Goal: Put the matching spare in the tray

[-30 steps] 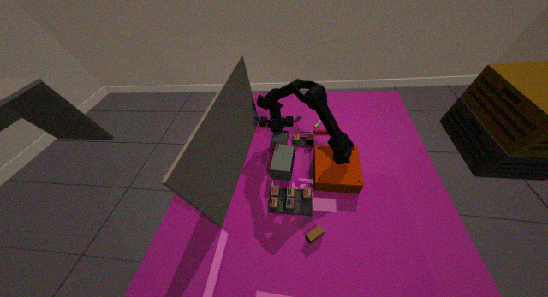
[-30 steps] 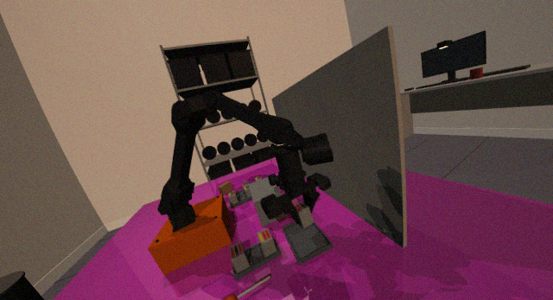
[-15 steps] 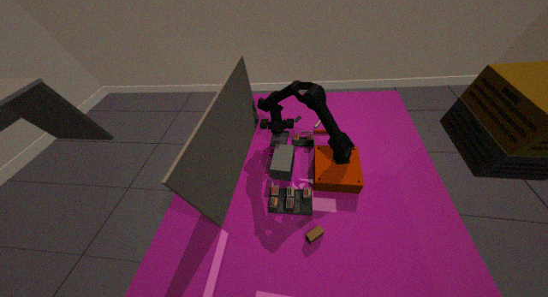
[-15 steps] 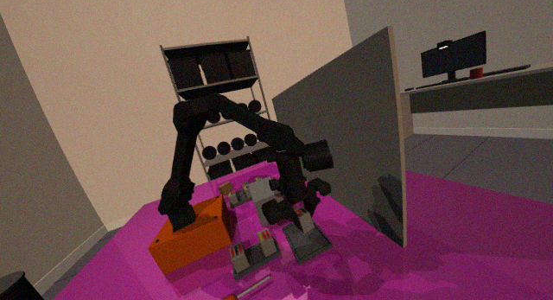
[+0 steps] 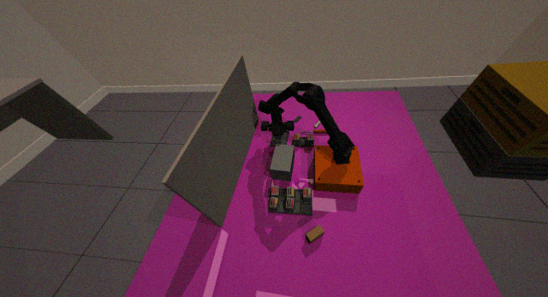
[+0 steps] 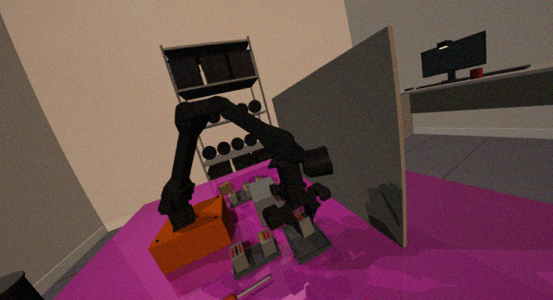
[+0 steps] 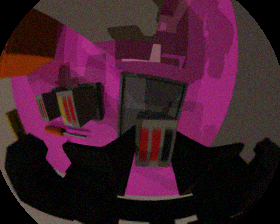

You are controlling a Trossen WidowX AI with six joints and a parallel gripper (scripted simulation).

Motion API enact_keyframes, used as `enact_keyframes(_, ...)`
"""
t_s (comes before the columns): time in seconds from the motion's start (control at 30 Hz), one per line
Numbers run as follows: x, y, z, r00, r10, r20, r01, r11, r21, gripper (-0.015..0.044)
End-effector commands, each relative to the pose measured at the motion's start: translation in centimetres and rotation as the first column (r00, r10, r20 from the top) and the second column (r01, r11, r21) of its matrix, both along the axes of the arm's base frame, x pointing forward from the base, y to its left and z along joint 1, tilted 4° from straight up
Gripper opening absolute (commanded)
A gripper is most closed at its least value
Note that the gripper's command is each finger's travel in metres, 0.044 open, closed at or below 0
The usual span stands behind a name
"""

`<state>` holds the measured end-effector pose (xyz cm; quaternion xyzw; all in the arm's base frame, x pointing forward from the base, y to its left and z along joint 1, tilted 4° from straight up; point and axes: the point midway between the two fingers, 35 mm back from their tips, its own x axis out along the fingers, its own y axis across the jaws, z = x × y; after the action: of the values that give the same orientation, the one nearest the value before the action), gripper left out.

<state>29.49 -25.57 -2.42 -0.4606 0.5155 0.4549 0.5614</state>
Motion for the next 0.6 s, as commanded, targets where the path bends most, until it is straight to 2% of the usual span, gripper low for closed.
enact_keyframes(0.0,-0.09,0.20,-0.48,1.000,-0.003,-0.001,0.003,1.000,0.005,0.0000)
enact_keyframes(0.23,-0.17,0.33,-1.12,1.000,-0.003,-0.001,0.003,1.000,0.005,0.0000)
enact_keyframes(0.57,-0.09,0.16,-0.81,1.000,0.000,0.000,0.000,1.000,0.000,0.0262)
